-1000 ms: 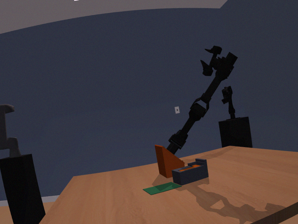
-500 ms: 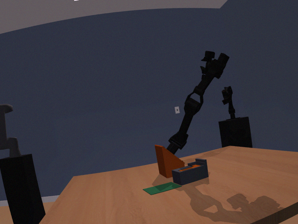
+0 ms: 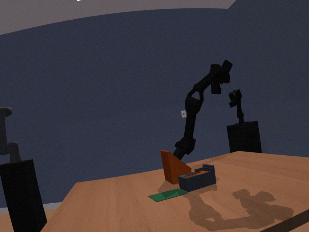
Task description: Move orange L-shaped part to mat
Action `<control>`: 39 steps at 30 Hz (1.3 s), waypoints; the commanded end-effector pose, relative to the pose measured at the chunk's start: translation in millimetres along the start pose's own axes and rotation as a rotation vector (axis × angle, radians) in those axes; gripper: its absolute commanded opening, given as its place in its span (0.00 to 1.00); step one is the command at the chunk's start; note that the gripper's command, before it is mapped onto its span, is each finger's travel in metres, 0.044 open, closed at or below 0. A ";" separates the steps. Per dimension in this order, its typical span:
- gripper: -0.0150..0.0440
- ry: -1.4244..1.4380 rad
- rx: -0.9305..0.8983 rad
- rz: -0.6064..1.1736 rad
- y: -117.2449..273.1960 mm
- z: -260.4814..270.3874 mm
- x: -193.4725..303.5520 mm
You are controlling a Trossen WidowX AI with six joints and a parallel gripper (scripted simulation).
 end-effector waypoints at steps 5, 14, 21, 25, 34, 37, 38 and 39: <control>0.56 0.000 0.129 -0.075 -21.3 -22.9 -11.8; 0.56 0.046 0.560 -0.213 -57.7 -118.6 -59.7; 0.56 0.109 0.895 -0.328 -34.6 -185.3 -98.5; 0.56 0.083 0.992 -0.344 -19.2 -209.3 -107.6; 0.56 -0.090 1.328 -0.401 81.2 -290.2 -117.9; 0.56 -0.178 1.419 -0.426 125.6 -308.8 -108.7; 0.56 -0.211 1.447 -0.437 140.8 -313.8 -103.8; 0.56 -0.245 1.469 -0.445 155.9 -318.3 -98.1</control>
Point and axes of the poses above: the point midway between the two fingers, 35 mm back from their tips, its own y axis back along the fingers, its own z axis across the jaws, x = y × z, the point moved 6 cm from there along y, back along the fingers, and after that the axes turned 5 degrees about y, right-handed, at the moved point
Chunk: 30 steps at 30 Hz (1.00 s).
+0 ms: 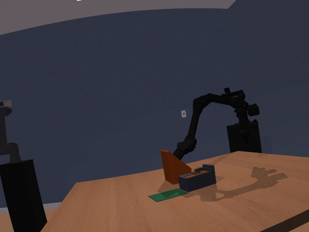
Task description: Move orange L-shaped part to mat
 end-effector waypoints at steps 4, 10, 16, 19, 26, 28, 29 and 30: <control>0.56 -0.161 0.163 0.065 -6.4 -103.4 9.6; 0.56 -0.340 0.258 0.091 14.6 -192.0 42.4; 0.56 -0.538 0.282 0.085 44.6 -256.4 95.3; 0.56 -0.630 0.273 0.063 62.0 -280.8 128.8; 0.56 -0.808 0.219 -0.041 95.6 -309.4 206.6; 0.56 -0.812 0.217 -0.045 96.3 -309.7 208.6; 0.56 -0.812 0.217 -0.045 96.3 -309.7 208.6; 0.56 -0.812 0.218 -0.044 94.0 -310.6 208.7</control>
Point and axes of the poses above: the point midway between the two fingers, 35 mm back from their tips, its own y axis back along the fingers, its own z axis across the jaws, x = y × z, the point moved 6 cm from there along y, back along the fingers, and after that the axes turned 5 degrees about y, right-handed, at the moved point
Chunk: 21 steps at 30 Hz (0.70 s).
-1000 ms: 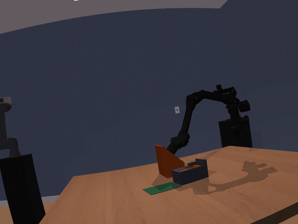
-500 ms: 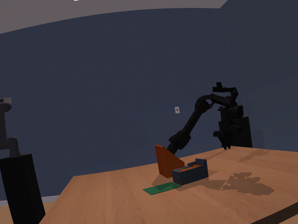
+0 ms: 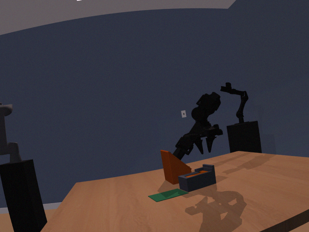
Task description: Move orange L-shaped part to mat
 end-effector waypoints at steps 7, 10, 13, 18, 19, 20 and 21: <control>0.56 0.007 -0.018 0.003 -68.1 1.0 1.6; 0.56 0.008 -0.020 0.003 -76.2 1.8 2.6; 0.56 0.008 -0.020 0.003 -76.4 1.8 2.6; 0.56 0.008 -0.019 0.003 -81.8 1.7 2.3; 0.56 0.008 -0.019 0.003 -83.4 1.7 2.3; 0.56 0.008 -0.019 0.003 -85.1 1.7 2.2; 0.56 0.008 -0.019 0.003 -86.8 1.7 2.2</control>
Point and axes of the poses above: the point midway between the two fingers, 35 mm back from their tips, its own y axis back along the fingers, its own z axis across the jaws, x = y × z, the point moved 6 cm from there along y, back along the fingers, and after that the axes turned 5 degrees about y, right-handed, at the moved point
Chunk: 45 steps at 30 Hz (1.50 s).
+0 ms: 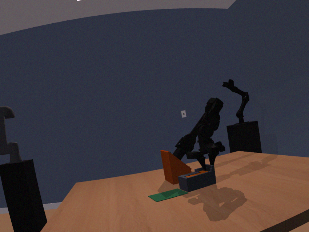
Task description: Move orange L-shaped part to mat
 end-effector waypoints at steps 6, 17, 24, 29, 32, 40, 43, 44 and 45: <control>0.56 -0.012 -0.009 0.010 -16.4 0.5 3.4; 0.56 -0.012 -0.011 0.009 -31.9 1.2 4.2; 0.56 -0.012 -0.011 0.009 -31.9 1.2 4.2; 0.56 -0.012 -0.011 0.009 -31.9 1.2 4.2; 0.56 0.000 -0.009 0.001 -29.9 1.7 1.0; 0.56 -0.002 -0.009 0.003 -27.0 4.3 1.4; 0.56 -0.009 -0.010 0.007 -20.9 10.0 2.2; 0.56 -0.010 -0.010 0.008 -19.2 11.6 2.5; 0.56 -0.011 -0.011 0.009 -18.1 12.6 2.7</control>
Point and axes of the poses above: the point midway between the two fingers, 35 mm back from their tips, its own y axis back along the fingers, its own z axis across the jaws, x = y × z, the point moved 6 cm from there along y, back along the fingers, and after that the axes turned 5 degrees about y, right-handed, at the moved point
